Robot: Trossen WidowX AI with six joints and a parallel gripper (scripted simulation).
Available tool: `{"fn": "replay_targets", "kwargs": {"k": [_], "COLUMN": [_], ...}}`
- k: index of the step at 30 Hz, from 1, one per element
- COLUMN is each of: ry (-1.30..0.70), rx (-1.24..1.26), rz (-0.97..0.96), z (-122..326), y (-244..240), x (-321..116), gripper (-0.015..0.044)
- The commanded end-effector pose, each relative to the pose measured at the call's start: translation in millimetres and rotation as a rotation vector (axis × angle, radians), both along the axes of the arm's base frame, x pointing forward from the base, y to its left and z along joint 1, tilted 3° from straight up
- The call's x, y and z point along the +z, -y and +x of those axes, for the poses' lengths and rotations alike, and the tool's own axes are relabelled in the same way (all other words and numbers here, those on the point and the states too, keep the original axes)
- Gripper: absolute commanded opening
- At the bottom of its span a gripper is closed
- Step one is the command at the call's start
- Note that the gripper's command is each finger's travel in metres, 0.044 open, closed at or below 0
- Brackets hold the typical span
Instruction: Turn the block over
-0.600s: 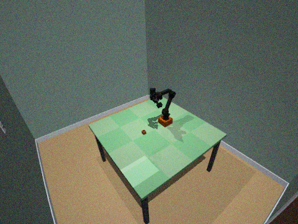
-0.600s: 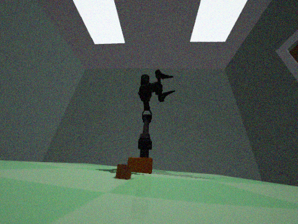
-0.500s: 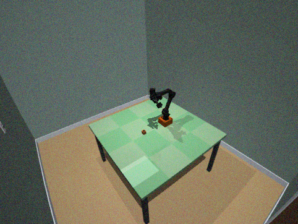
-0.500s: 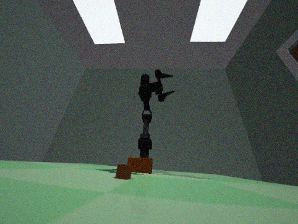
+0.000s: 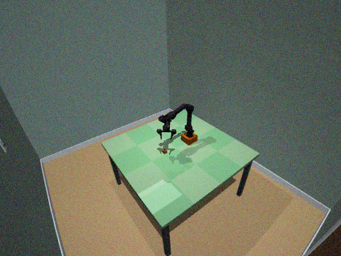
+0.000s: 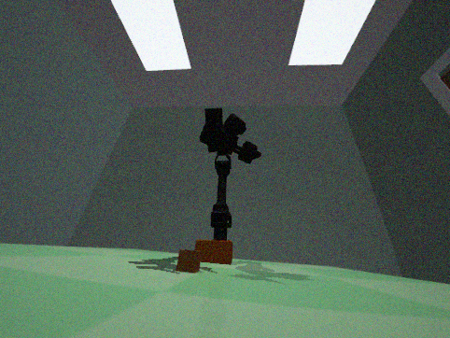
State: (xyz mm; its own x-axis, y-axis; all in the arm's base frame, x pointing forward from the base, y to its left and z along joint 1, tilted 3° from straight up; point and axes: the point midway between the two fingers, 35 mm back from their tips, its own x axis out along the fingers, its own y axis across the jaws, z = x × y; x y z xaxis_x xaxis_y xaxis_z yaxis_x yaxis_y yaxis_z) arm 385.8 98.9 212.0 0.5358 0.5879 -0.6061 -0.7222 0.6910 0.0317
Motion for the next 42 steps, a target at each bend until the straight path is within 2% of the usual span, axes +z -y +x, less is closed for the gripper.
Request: {"fn": "replay_targets", "kwargs": {"k": [1, 7, 11, 17, 22, 42], "ry": [-0.258, -0.659, -0.831, -0.838, -0.838, -0.838], "rx": [-0.203, -0.547, -0.719, -0.727, -0.727, -0.727], "rz": [-0.076, -0.290, -0.447, -0.455, -0.456, -0.456], "z": [4, -17, -37, -37, -37, -37], "y": [24, 72, 99, 108, 113, 115], "x": [-48, -123, -151, -152, -187, -221], "gripper": [0.0440, 0.0440, 0.0440, 0.0440, 0.0440, 0.0440]}}
